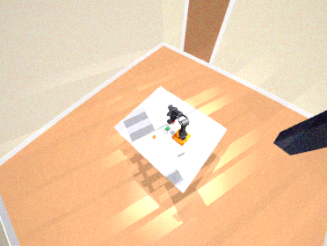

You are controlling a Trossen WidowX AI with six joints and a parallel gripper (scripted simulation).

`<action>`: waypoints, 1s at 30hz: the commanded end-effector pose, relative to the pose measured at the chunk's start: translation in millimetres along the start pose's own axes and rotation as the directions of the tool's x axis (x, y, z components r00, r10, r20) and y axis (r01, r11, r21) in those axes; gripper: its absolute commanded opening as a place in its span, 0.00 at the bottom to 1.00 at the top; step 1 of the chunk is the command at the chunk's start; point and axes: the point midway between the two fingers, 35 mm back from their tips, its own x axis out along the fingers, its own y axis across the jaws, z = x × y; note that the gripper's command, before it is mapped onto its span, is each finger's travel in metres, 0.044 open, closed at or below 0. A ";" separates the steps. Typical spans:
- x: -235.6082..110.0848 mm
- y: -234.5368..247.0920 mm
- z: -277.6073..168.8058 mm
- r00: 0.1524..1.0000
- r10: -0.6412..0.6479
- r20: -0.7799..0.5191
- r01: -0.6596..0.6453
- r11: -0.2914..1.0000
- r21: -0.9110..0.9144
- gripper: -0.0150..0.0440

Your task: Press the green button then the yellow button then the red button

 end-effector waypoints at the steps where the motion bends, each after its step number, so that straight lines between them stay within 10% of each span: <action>1: 4.2 1.0 -1.8 1.000 0.005 -0.008 -0.005 1.000 0.004 0.29; 27: -29.2 0.7 -1.4 1.000 0.005 -0.008 -0.005 1.000 0.004 0.29; 30: -33.2 15.0 10.1 1.000 0.005 -0.009 -0.005 1.000 0.004 0.42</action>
